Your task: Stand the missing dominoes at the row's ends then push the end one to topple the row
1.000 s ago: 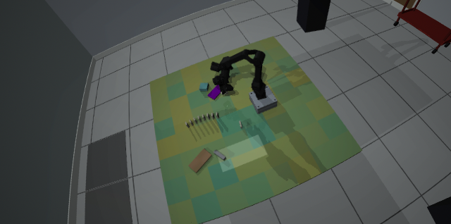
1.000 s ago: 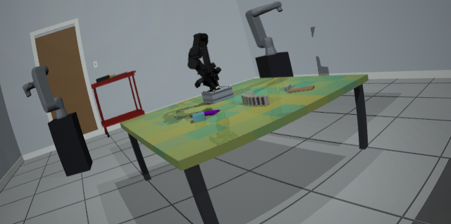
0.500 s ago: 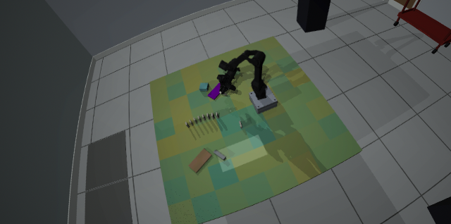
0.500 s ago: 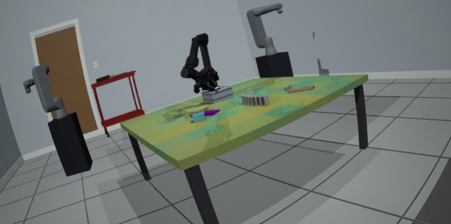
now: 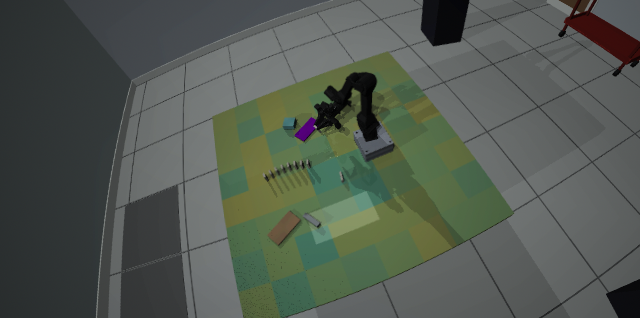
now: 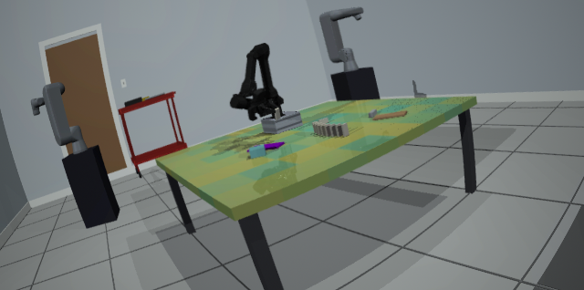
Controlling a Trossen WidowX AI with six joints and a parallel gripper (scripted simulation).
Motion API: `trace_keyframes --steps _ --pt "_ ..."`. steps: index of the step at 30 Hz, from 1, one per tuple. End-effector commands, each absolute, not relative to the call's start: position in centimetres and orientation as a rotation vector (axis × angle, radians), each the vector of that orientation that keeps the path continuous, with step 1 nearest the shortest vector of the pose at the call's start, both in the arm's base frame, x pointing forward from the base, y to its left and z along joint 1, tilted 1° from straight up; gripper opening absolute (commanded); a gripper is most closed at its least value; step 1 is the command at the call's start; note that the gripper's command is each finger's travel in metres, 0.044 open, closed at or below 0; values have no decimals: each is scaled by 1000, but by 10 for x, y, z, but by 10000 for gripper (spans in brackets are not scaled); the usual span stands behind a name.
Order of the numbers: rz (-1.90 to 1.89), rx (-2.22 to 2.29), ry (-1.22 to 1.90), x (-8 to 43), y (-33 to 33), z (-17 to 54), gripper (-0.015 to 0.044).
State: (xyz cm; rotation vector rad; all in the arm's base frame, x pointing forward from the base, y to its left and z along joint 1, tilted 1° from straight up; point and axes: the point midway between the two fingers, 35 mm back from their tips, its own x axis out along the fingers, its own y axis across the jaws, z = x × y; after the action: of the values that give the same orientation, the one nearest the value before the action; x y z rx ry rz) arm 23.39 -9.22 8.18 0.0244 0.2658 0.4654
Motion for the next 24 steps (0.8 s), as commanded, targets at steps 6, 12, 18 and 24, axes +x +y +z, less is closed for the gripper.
trace_keyframes --steps 6,12,18,24 --pt "439 -35 9 208 -85 93 107" --pt "437 -41 -9 206 -85 94 107" --pt "437 -41 -9 206 -85 94 107" --pt "437 -41 -9 206 -85 94 107"
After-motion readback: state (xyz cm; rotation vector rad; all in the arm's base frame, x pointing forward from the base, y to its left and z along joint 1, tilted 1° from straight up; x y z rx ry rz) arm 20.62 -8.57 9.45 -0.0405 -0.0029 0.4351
